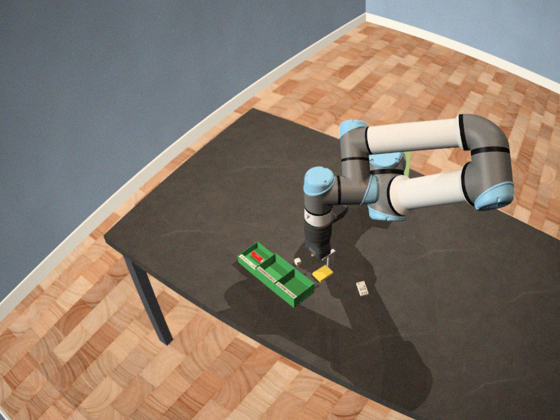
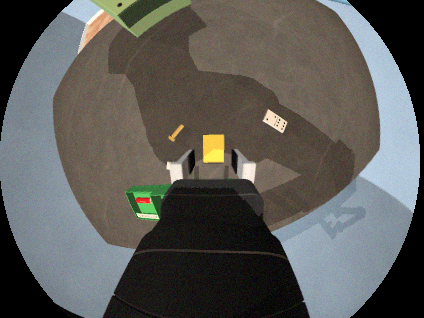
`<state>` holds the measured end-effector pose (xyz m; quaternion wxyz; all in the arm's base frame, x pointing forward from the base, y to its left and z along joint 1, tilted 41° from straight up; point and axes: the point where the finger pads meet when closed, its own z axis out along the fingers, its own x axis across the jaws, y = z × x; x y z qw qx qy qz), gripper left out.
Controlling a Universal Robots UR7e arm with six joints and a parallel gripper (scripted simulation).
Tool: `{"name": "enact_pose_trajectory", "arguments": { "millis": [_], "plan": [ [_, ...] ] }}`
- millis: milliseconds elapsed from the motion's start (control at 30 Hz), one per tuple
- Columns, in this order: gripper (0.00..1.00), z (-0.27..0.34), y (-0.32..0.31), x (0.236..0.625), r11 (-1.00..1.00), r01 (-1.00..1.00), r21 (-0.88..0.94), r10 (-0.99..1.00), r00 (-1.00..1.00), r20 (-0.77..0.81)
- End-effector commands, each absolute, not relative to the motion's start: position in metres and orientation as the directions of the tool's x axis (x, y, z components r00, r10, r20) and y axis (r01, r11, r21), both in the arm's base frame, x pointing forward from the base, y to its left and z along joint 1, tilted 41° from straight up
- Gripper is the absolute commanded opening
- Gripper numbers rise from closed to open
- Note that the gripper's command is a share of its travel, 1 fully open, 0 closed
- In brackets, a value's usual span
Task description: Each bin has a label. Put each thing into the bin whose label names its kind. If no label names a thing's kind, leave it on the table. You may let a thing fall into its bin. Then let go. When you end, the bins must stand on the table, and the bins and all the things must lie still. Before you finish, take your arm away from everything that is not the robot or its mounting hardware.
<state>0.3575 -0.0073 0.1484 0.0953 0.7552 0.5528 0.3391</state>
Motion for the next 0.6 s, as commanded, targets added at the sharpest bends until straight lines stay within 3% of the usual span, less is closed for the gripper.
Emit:
{"name": "enact_pose_trajectory", "arguments": {
  "millis": [0,567],
  "plan": [
    [1.00,0.149,-0.007,0.358,-0.370,0.770,0.519,0.900,0.159,0.407],
    [1.00,0.107,0.004,0.393,-0.370,0.770,0.520,0.900,0.158,0.407]
  ]
}}
